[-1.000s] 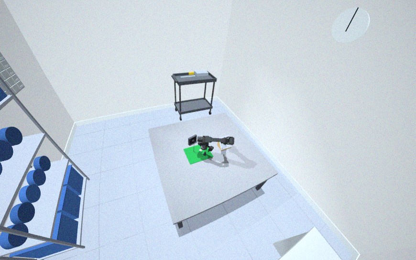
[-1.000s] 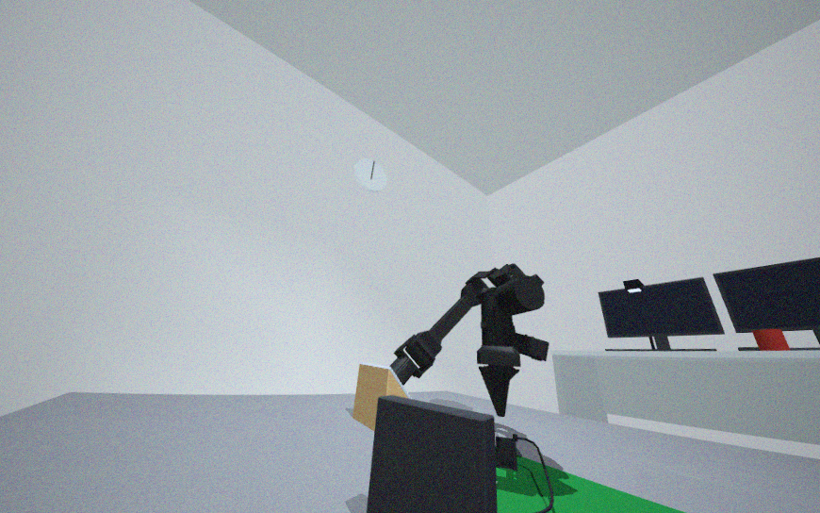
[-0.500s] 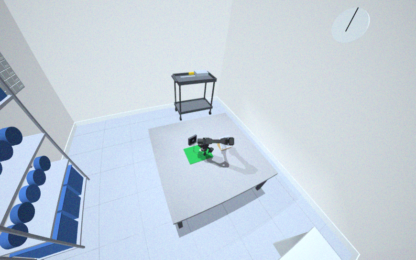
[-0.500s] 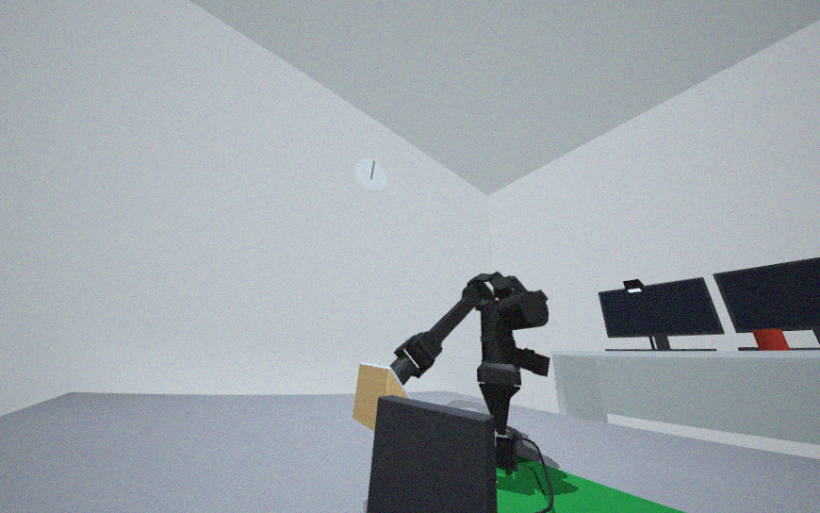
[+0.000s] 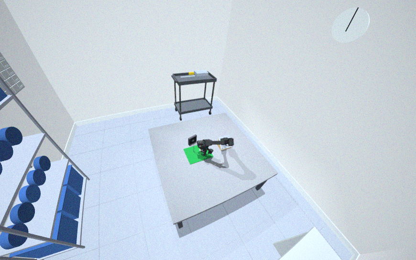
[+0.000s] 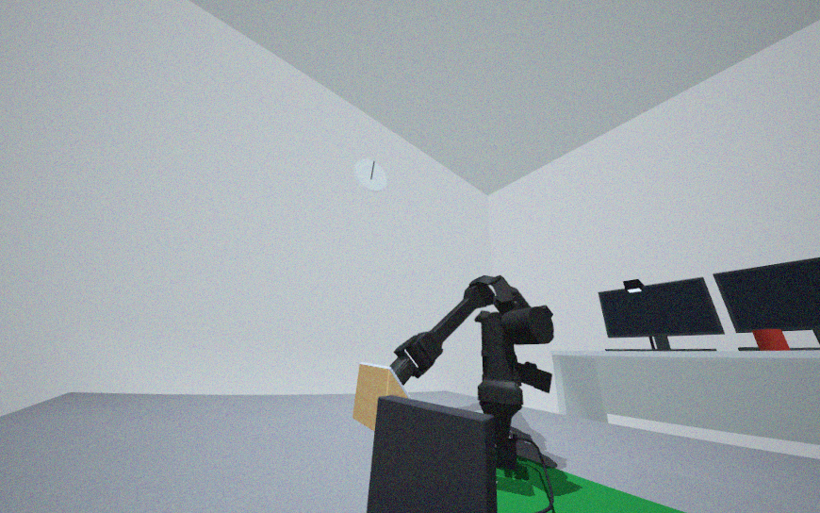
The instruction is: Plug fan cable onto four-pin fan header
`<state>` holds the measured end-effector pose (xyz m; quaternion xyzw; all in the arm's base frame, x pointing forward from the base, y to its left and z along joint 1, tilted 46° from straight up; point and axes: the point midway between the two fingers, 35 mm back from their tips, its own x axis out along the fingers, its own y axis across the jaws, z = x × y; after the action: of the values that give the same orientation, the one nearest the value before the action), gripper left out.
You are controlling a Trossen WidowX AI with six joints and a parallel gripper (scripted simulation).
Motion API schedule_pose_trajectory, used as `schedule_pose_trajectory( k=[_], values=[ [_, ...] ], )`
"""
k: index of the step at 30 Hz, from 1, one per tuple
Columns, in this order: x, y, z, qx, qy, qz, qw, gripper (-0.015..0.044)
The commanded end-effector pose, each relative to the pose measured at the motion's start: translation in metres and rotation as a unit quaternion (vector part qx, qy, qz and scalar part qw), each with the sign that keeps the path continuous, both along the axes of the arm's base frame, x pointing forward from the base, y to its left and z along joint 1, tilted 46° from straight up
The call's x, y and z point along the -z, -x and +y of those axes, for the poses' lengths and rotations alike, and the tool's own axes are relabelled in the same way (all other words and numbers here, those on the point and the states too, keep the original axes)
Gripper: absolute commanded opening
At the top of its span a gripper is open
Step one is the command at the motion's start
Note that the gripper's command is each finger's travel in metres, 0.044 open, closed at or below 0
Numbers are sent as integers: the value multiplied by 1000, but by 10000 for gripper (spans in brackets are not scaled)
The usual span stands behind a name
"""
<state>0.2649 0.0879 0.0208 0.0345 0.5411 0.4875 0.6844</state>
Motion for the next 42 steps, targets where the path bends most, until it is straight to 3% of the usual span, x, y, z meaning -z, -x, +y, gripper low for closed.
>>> schedule_pose_trajectory(
  k=[1, 14, 31, 42],
  values=[
    [6, 3, 7, 0, -3, 5, 1000, 440],
    [14, 5, 16, 0, -4, 5, 1000, 440],
    [13, 3, 14, -1, -1, 1, 1000, 0],
    [-22, 0, -22, 0, -2, 5, 1000, 0]
  ],
)
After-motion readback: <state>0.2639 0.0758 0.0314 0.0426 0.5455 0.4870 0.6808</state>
